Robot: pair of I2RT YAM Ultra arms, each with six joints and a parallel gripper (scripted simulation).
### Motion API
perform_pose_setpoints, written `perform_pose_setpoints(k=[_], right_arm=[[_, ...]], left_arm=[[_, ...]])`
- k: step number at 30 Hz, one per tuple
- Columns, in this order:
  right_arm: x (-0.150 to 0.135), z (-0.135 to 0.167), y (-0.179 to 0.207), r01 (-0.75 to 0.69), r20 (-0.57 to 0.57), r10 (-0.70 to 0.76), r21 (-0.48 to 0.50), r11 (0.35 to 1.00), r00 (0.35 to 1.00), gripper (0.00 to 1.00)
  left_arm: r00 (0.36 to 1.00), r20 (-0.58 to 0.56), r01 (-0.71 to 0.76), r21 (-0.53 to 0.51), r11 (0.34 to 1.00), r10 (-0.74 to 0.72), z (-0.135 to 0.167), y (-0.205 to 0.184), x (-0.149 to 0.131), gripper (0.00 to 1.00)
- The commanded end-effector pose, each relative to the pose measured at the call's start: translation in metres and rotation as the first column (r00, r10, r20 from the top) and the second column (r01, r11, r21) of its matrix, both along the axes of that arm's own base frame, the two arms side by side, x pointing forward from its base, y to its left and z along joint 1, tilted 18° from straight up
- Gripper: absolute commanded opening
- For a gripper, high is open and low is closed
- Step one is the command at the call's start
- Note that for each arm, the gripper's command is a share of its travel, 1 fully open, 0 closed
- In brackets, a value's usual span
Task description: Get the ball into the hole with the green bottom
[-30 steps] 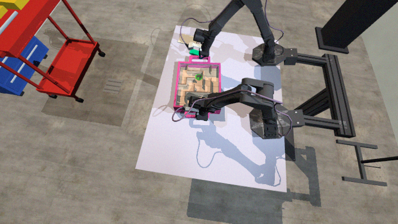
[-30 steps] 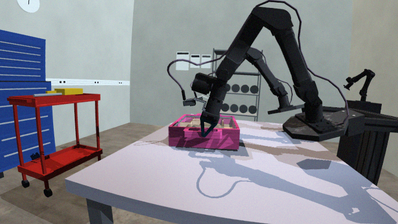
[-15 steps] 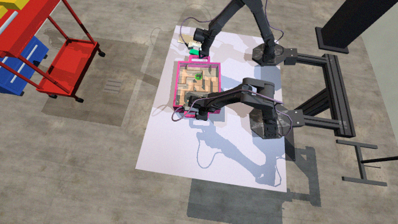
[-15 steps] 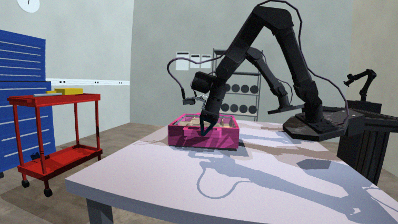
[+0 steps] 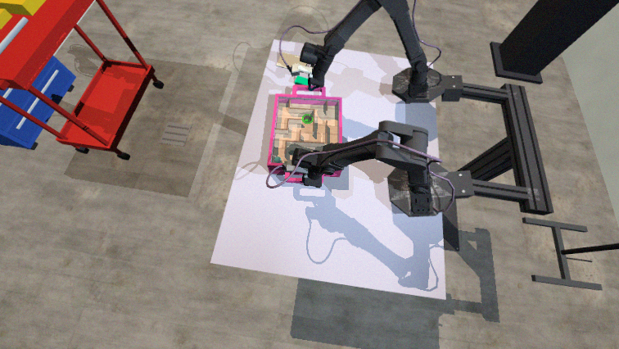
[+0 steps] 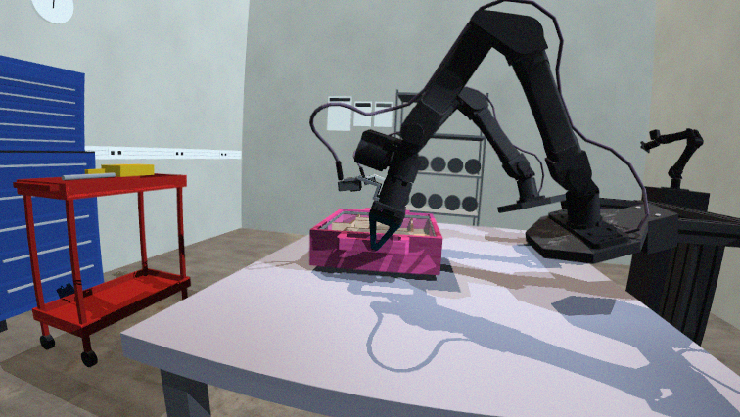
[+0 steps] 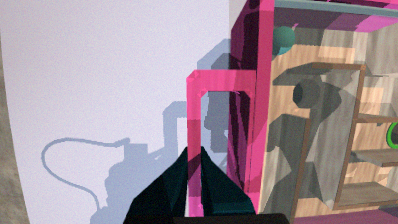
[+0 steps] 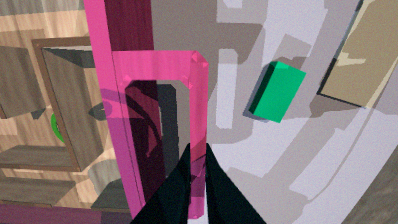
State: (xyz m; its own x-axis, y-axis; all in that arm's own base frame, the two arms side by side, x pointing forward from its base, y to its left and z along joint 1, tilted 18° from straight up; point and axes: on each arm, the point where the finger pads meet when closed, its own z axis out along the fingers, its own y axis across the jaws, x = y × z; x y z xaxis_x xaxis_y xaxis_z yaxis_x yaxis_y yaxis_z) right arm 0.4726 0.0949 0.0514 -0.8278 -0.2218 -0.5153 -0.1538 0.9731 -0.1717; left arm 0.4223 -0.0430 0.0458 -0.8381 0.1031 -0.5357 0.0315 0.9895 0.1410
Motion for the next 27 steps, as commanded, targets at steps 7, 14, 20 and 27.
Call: perform_pose_setpoints(k=[7, 14, 20, 27], right_arm=[[0.037, 0.077, 0.023, -0.037, 0.211, 0.025, 0.050, 0.998, 0.977, 0.00], [0.023, 0.056, 0.016, -0.023, 0.223, 0.017, 0.023, 0.999, 0.975, 0.00], [0.021, 0.056, 0.023, -0.051, 0.199, 0.040, 0.051, 0.997, 0.979, 0.00], [0.038, 0.056, 0.016, -0.044, 0.165, 0.031, 0.079, 0.996, 0.986, 0.00]], left_arm=[[0.980, 0.195, 0.038, -0.028, 0.999, -0.032, 0.066, -0.020, 0.034, 0.00], [0.975, 0.220, 0.044, -0.052, 0.998, -0.032, 0.046, -0.010, 0.028, 0.00], [0.979, 0.206, 0.015, -0.022, 1.000, -0.010, 0.051, -0.009, 0.026, 0.00], [0.989, 0.146, -0.011, 0.010, 1.000, 0.010, 0.058, -0.011, 0.023, 0.00]])
